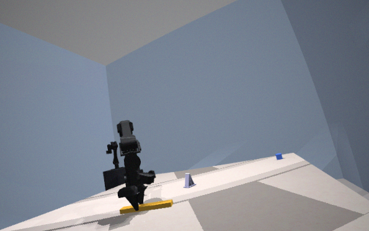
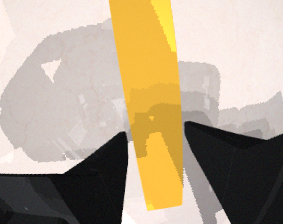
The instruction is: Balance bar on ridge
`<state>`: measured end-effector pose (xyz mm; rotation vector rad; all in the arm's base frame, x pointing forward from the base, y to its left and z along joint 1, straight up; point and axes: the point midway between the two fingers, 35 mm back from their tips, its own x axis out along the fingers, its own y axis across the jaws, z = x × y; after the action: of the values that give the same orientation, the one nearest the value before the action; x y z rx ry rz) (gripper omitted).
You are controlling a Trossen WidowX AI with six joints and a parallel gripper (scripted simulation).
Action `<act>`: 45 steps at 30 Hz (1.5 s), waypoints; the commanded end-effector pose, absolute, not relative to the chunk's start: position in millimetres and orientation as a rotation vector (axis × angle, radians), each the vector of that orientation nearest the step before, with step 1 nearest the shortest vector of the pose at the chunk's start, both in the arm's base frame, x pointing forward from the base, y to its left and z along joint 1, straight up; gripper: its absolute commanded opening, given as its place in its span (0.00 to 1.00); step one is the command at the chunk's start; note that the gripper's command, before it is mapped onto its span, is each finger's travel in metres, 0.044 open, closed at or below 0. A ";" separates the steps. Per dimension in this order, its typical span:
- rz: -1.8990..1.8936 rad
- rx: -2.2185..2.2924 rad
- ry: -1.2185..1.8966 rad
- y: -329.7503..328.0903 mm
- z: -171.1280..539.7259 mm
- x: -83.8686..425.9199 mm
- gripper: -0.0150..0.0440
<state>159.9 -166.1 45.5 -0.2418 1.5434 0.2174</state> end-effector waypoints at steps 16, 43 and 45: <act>0.217 -0.241 1.544 -168.6 63.6 162.3 0.25; 0.214 -0.240 1.546 -169.0 131.8 162.2 0.25; 0.214 -0.240 1.546 -168.5 137.0 161.6 0.25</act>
<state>161.8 -167.9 123.3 -0.2304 1.5537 0.2295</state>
